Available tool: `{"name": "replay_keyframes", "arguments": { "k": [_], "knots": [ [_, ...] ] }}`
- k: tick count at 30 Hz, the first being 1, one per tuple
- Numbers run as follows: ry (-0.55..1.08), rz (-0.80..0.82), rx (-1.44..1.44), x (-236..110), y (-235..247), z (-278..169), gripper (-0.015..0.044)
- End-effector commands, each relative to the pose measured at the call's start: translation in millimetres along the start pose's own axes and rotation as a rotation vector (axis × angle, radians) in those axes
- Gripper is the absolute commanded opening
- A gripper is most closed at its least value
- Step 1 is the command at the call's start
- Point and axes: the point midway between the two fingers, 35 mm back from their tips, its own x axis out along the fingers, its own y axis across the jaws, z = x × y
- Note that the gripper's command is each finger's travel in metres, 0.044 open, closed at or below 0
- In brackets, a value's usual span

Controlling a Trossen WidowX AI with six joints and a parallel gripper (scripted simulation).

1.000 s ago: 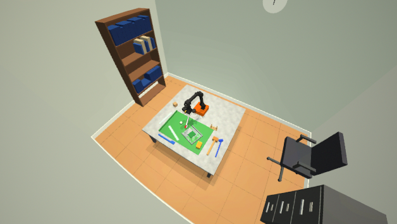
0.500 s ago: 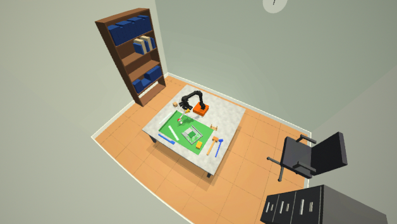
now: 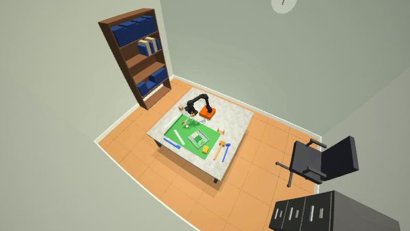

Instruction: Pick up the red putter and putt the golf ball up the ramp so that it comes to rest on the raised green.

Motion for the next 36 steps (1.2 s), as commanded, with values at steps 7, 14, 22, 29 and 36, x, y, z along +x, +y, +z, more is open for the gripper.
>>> {"name": "replay_keyframes", "arguments": {
  "k": [7,14,22,29,36],
  "knots": [
    [0.007,-0.002,0.024,14,0,3,0.0],
    [0.007,-0.002,0.024,25,-1,6,0.0],
    [0.008,-0.002,0.024,37,0,9,0.0],
    [0.006,0.001,0.019,33,0,9,0.0],
    [0.006,-0.001,0.02,34,-8,9,0.0]
  ]
}}
